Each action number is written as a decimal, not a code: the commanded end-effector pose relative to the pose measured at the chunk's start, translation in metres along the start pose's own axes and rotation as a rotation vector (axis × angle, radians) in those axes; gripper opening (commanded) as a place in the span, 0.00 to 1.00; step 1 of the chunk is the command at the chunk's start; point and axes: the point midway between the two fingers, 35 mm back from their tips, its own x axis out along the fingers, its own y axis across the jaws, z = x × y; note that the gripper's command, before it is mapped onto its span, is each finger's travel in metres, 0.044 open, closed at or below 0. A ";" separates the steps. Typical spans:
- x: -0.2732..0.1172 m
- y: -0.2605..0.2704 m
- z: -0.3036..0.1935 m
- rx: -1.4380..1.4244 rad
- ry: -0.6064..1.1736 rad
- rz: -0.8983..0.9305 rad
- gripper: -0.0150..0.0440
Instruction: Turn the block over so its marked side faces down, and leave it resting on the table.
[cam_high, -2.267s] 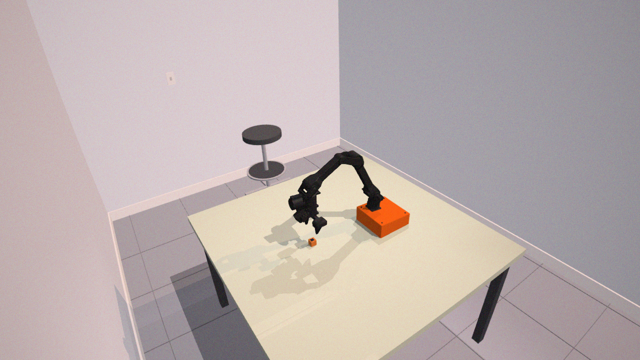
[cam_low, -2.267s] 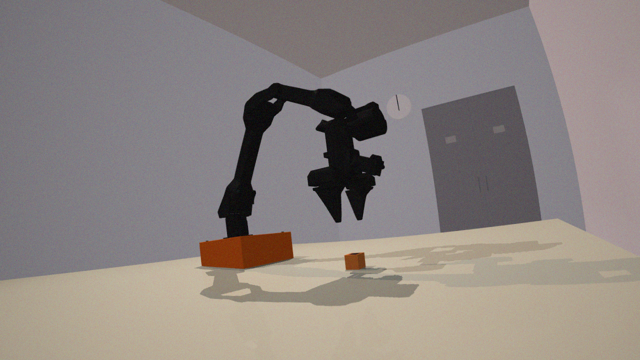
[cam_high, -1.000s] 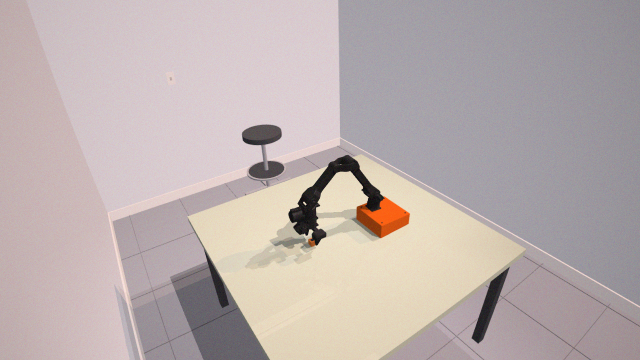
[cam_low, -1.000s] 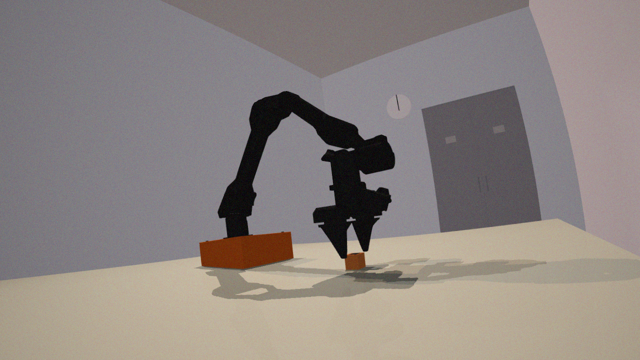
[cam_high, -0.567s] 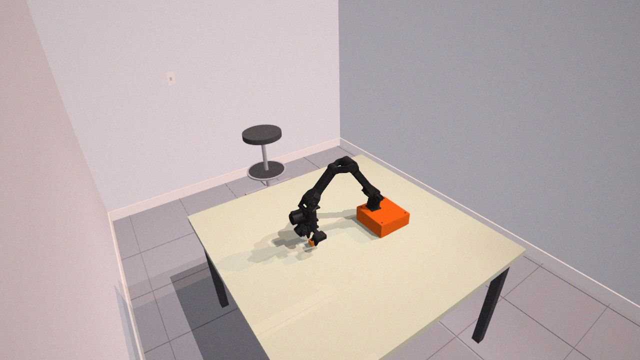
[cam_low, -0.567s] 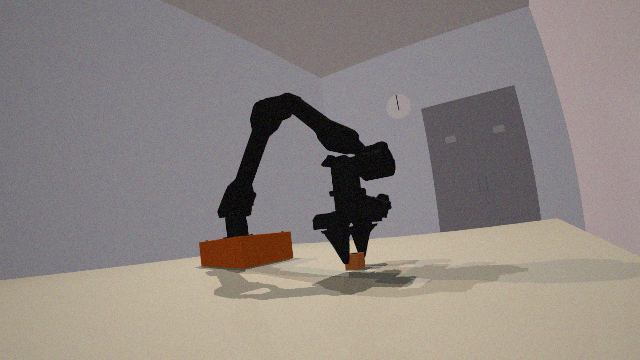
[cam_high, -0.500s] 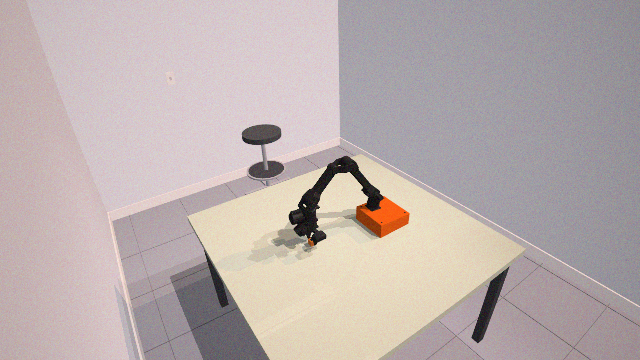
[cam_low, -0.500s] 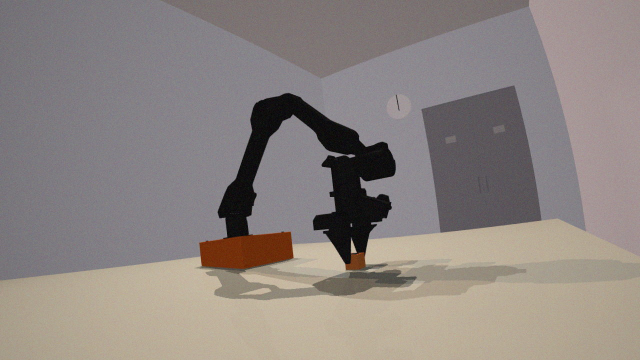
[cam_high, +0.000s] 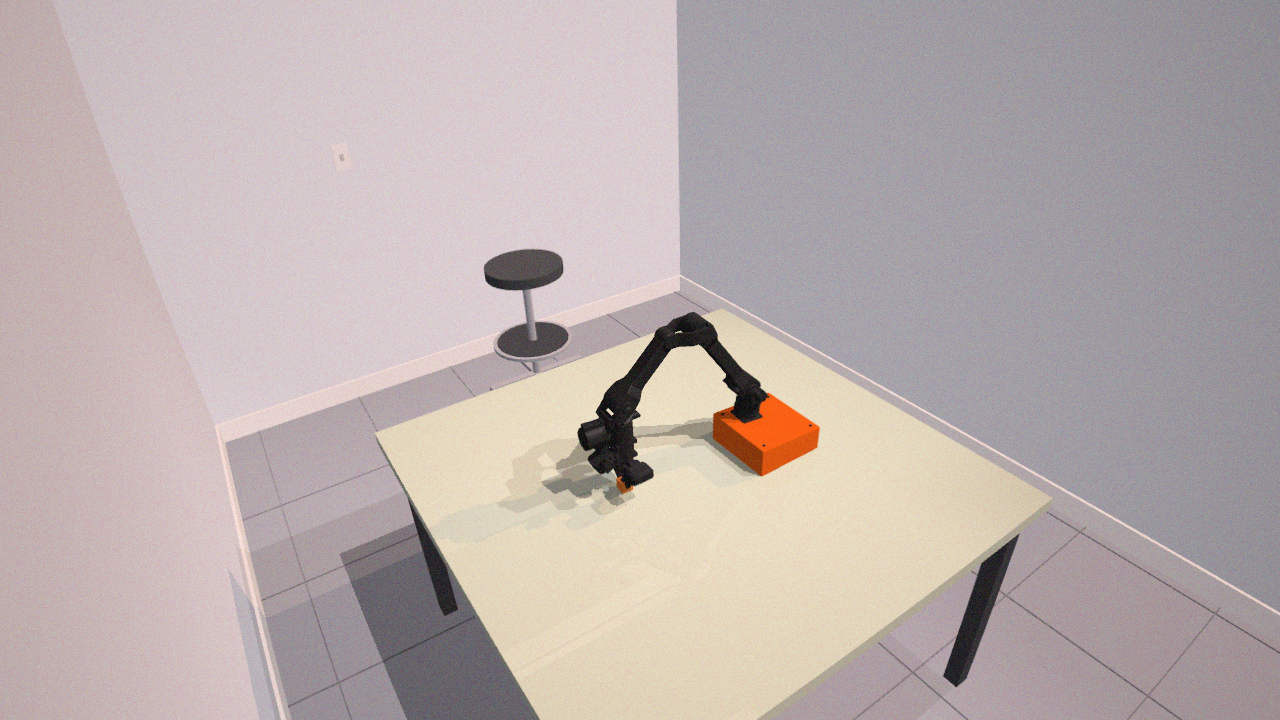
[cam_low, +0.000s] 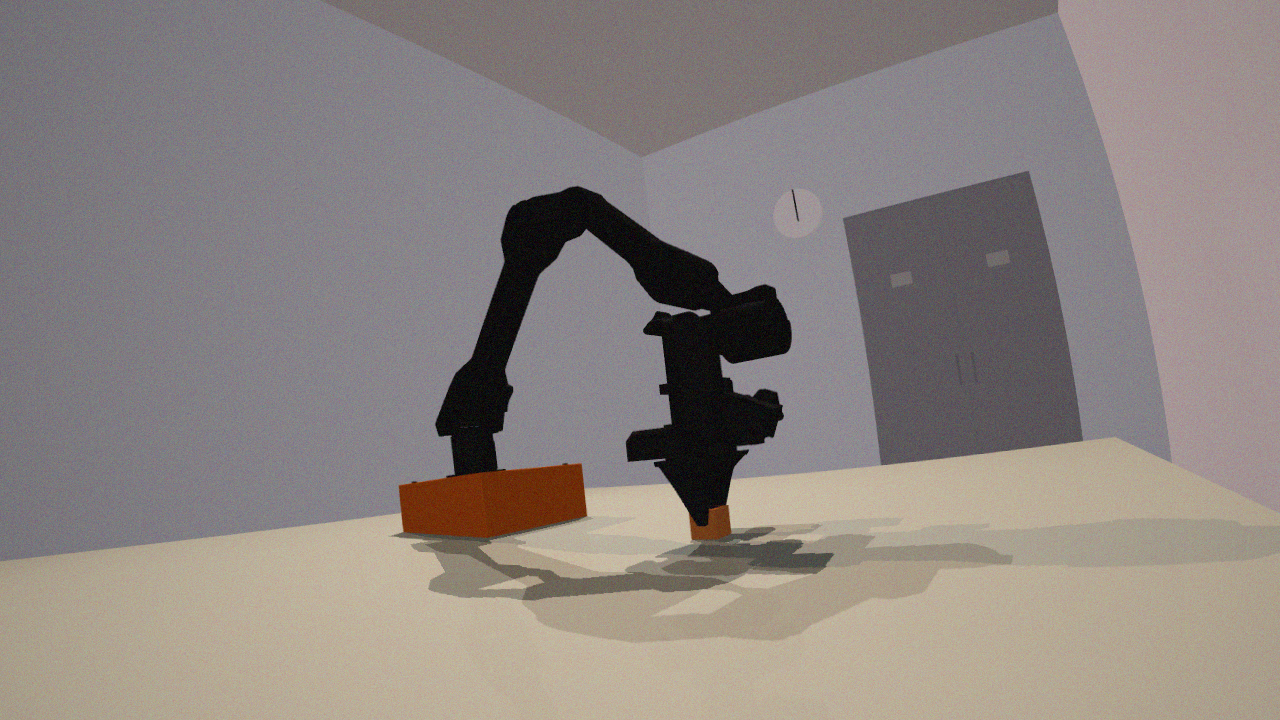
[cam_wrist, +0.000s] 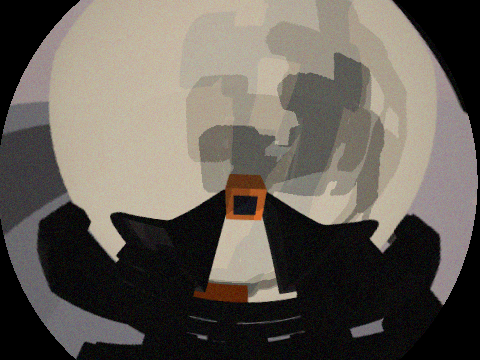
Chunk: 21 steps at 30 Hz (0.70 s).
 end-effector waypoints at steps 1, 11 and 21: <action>0.001 0.000 0.000 0.005 0.001 0.002 0.32; -0.029 0.000 0.000 0.005 0.001 0.002 0.25; -0.024 0.000 0.002 0.006 -0.080 0.002 0.25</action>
